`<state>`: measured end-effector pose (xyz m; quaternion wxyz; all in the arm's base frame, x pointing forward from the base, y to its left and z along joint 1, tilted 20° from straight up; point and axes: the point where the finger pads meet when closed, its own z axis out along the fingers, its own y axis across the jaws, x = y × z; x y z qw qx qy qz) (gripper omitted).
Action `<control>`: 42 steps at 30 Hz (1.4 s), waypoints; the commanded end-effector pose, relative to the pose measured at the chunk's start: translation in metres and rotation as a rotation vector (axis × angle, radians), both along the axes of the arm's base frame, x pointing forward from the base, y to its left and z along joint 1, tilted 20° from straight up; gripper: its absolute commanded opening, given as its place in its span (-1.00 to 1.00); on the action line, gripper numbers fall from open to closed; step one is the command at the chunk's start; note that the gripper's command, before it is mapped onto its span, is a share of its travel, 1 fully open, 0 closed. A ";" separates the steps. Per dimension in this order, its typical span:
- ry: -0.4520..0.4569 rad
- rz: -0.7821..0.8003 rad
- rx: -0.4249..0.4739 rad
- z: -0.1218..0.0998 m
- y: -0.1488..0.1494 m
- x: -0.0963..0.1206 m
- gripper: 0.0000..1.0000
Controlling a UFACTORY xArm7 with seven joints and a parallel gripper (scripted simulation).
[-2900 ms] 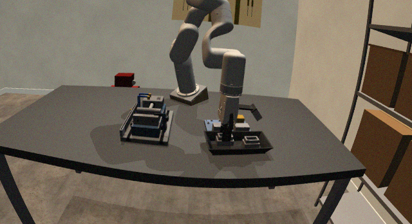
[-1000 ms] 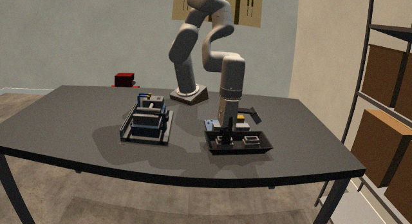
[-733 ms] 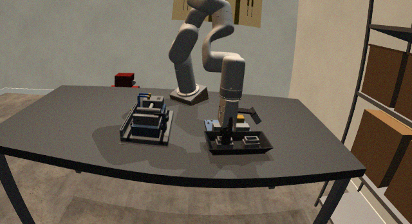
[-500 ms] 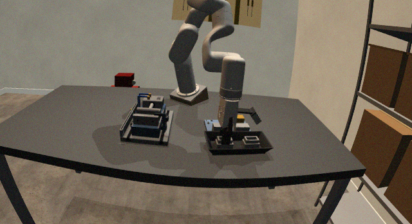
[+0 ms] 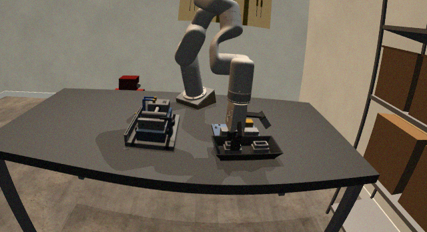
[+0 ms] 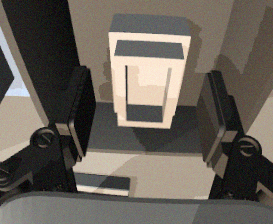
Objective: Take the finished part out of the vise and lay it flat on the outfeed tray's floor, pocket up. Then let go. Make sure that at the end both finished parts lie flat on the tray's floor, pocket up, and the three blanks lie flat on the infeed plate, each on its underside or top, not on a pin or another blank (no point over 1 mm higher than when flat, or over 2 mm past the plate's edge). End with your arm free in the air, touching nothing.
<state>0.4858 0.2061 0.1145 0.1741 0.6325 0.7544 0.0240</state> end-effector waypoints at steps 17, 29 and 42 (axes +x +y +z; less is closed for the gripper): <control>-0.003 0.001 0.002 0.001 0.001 0.001 0.37; -0.003 0.001 0.002 0.007 0.002 -0.001 0.37; -0.003 0.001 0.002 0.056 0.012 -0.016 0.37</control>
